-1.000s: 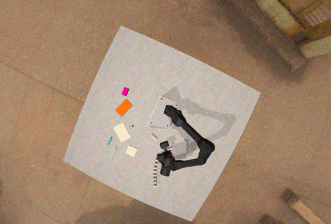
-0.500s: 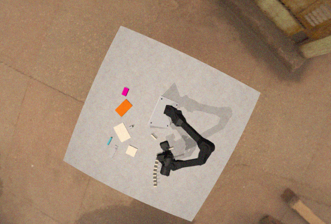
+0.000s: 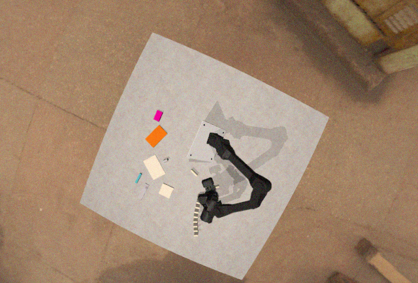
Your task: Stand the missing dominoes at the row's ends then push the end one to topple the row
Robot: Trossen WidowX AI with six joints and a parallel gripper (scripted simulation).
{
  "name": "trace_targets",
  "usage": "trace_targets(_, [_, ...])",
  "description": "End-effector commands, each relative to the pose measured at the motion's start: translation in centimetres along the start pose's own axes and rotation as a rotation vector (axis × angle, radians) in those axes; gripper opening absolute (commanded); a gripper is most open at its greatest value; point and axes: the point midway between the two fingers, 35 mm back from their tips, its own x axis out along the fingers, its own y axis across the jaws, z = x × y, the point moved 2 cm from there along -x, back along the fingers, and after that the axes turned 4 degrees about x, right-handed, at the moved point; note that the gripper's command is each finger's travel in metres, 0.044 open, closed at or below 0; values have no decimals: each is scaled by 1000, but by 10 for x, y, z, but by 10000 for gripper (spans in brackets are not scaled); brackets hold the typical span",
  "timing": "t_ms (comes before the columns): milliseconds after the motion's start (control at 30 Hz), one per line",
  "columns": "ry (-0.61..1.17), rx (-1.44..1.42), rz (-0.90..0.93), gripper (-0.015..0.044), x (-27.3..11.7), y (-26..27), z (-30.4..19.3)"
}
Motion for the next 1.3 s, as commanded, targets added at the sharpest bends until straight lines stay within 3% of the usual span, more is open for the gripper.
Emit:
trace_targets(0, [-12, -9, 21, 24, -45, 1, 0])
trace_targets(167, [-14, -8, 18, 24, -115, -5, -2])
trace_targets(267, [-14, -7, 17, 24, -136, -7, -3])
trace_targets(433, [-17, -87, 14, 24, -136, -3, -14])
trace_targets(700, [-18, -975, 12, 24, -135, 17, -137])
trace_targets(1000, [-28, -1005, 0, 24, -133, 16, -139])
trace_targets(1267, [-142, -1096, -109, 24, -114, 9, -131])
